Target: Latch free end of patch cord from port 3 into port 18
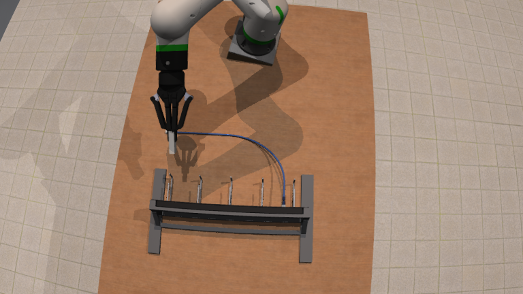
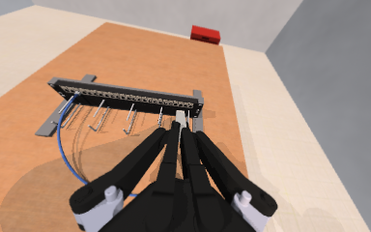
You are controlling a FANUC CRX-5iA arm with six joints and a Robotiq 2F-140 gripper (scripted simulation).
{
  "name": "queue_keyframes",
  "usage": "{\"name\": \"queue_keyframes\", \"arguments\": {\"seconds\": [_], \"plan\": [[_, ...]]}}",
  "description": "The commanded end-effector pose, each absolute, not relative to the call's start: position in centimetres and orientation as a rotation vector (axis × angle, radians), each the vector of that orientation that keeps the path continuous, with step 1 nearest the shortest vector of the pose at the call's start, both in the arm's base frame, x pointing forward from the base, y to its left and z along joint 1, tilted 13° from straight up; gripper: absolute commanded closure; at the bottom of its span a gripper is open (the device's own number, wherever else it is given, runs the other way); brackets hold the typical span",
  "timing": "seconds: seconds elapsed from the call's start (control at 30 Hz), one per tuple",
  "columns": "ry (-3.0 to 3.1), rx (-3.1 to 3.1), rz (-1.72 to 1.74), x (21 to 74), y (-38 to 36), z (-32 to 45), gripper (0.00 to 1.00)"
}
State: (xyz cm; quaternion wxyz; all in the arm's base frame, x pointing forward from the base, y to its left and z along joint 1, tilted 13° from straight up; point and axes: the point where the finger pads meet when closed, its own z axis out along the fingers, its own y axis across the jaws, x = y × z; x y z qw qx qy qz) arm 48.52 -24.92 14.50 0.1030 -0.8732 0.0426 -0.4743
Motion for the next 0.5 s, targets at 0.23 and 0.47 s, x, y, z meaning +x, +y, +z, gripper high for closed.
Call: {"name": "queue_keyframes", "arguments": {"seconds": [0.23,0.47], "plan": [[0.038,-2.586,-1.381,54.6,-30.2,16.9,1.00],[-0.025,-2.596,-1.367,58.9,-33.8,18.4,1.00]]}}
